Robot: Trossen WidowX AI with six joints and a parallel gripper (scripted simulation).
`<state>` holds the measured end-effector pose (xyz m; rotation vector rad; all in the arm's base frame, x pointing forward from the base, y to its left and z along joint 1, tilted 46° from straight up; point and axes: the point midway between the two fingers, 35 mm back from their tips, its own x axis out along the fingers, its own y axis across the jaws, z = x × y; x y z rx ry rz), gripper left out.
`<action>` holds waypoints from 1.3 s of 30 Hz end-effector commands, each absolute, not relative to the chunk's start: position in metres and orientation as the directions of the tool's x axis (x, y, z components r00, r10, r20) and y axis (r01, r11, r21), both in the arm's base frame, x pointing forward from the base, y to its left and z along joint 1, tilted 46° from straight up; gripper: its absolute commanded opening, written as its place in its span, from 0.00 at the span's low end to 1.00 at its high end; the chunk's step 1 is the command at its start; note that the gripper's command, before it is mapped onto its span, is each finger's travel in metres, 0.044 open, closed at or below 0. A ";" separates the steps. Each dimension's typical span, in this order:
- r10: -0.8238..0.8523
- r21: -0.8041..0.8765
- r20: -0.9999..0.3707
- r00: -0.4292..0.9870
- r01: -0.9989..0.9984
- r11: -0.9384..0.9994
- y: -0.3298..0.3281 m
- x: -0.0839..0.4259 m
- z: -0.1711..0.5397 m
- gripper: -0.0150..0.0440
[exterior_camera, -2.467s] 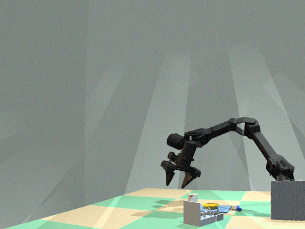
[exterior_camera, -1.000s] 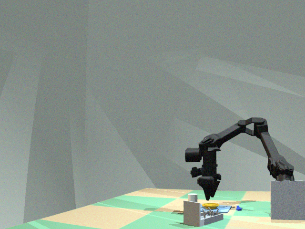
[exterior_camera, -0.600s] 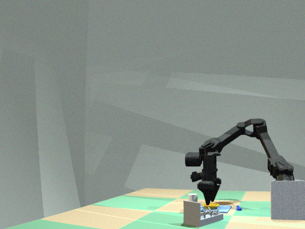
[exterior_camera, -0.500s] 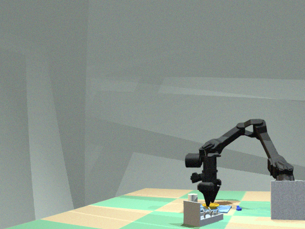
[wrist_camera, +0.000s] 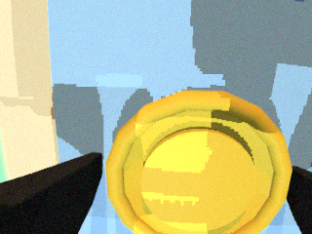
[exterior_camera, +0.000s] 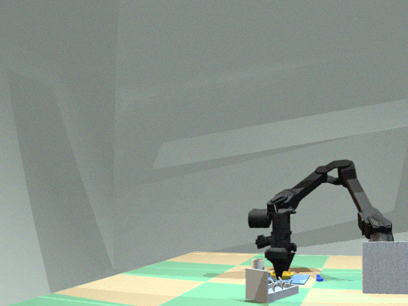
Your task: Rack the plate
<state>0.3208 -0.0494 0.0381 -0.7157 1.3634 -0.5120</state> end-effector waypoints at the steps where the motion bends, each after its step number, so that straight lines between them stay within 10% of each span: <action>1: -0.708 -0.722 -0.690 0.154 -0.076 0.687 -0.050 0.321 0.038 0.90; 10: -0.708 -0.722 -0.690 0.154 -0.076 0.687 -0.050 0.321 0.038 0.80; 22: -0.695 -0.710 -0.702 0.159 -0.083 0.699 -0.013 0.325 0.066 0.26; 39: -0.691 -0.707 -0.705 0.160 -0.087 0.702 0.038 0.323 0.111 0.25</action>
